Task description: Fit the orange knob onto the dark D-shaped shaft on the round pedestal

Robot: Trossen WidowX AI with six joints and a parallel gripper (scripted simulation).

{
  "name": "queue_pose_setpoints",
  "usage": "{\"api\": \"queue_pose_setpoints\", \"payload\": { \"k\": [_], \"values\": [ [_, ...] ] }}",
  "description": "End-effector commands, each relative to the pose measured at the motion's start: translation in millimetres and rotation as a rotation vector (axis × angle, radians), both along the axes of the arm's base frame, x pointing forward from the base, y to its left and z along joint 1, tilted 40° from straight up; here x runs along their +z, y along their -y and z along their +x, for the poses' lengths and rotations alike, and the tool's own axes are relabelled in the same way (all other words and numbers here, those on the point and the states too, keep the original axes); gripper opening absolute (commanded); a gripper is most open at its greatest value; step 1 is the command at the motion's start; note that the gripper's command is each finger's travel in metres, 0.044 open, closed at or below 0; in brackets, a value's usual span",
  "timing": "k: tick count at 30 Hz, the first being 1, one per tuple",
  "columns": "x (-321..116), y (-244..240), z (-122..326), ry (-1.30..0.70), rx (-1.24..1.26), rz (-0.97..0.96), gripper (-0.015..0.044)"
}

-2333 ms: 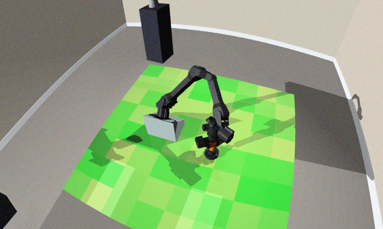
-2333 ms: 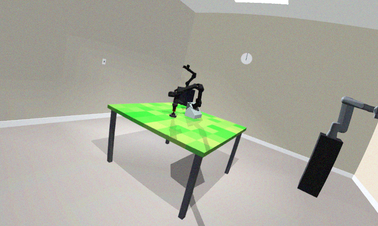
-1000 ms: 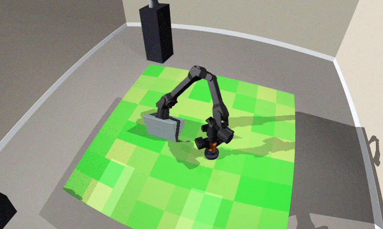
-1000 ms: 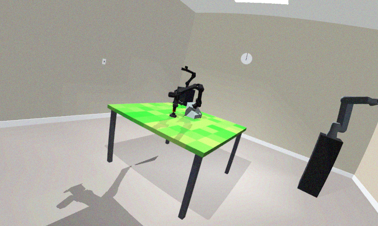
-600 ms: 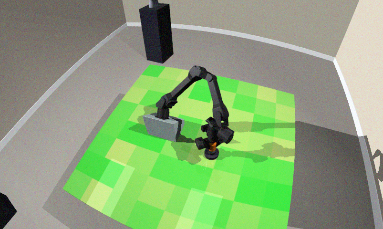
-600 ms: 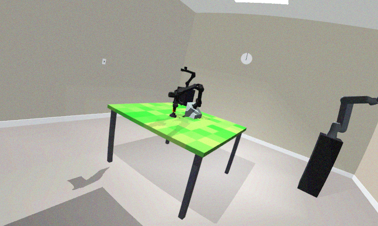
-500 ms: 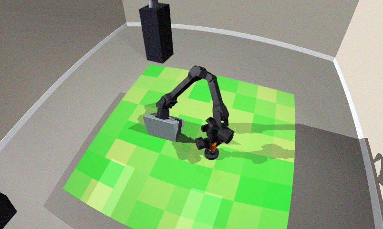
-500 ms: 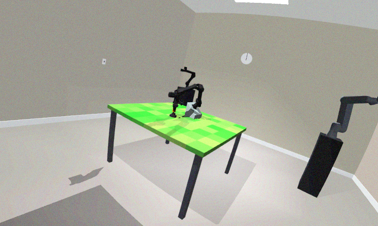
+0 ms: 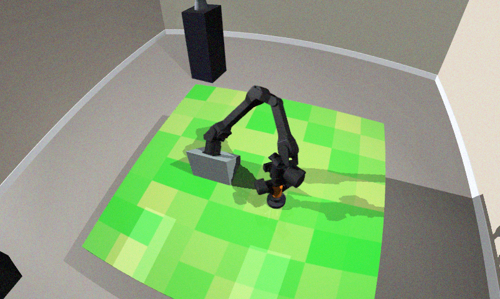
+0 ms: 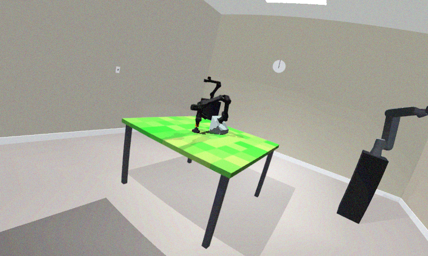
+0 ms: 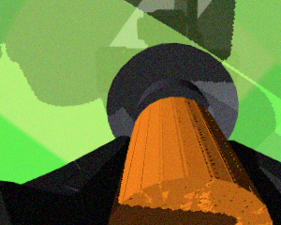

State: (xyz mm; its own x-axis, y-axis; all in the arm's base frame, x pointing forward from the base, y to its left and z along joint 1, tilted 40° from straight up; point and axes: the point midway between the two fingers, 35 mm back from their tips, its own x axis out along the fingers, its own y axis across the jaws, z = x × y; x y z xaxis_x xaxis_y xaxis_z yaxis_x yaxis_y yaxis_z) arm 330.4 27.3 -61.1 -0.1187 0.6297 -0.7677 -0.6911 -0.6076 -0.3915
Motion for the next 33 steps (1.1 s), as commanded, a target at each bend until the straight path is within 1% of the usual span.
{"api": "queue_pose_setpoints", "payload": {
  "k": [1, 11, 26, 33],
  "values": [
    [0.5, -0.6, 0.1, 0.005, 0.002, 0.004, 0.0],
    [-2.5, -3.4, 0.2, 0.031, 0.033, 0.009, 0.0],
    [-11.6, -10.8, -1.0, -0.033, -0.045, -0.003, 0.0],
    [-10.8, -9.2, -2.1, -0.03, -0.034, -0.004, 0.0]
  ]
}}
